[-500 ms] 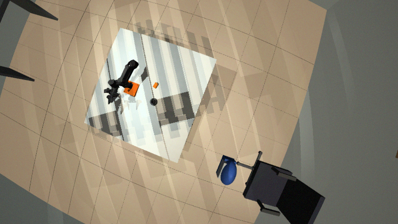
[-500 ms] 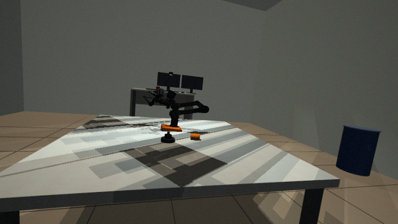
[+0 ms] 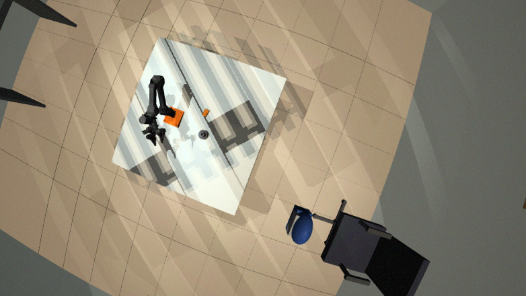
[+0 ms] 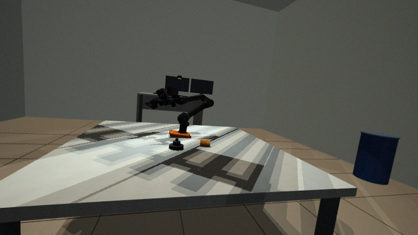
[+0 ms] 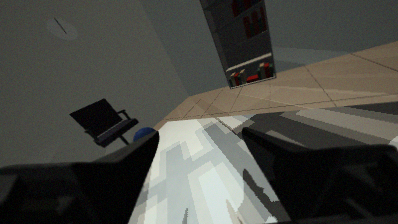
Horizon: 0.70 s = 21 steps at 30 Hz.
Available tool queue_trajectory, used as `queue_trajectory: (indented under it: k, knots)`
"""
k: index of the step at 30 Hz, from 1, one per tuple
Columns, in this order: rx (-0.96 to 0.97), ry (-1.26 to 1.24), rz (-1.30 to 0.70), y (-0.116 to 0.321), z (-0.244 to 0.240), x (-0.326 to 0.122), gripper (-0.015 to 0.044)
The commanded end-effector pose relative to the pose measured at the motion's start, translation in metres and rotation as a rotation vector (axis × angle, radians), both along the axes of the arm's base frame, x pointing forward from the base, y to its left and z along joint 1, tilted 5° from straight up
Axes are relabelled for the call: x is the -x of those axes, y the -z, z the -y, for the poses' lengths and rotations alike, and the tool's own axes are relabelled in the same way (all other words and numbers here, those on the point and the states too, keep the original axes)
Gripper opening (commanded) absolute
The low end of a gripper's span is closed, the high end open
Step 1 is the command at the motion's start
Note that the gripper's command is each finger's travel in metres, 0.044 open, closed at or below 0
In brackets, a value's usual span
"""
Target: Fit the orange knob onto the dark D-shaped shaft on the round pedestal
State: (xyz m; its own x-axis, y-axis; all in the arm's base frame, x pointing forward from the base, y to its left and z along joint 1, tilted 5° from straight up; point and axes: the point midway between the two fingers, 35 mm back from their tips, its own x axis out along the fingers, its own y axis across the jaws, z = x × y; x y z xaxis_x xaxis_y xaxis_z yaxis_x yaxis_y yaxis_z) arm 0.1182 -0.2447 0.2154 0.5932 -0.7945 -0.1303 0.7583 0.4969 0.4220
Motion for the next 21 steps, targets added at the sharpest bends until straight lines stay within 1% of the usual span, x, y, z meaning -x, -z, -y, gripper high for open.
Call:
queue_trajectory:
  k: [1, 6, 12, 16, 21]
  knots:
    - [-0.057, -0.186, -0.197, 0.009, -0.008, -0.049, 0.044]
    - [-0.076, -0.447, -0.453, 0.025, -0.036, -0.107, 0.044]
    - [-0.019, -0.801, -0.78, 0.047, -0.093, -0.165, 0.044]
    - [0.067, -1.053, -1.0, 0.061, -0.142, -0.192, 0.044]
    - [0.224, -1.369, -1.26, 0.078, -0.209, -0.21, 0.044]
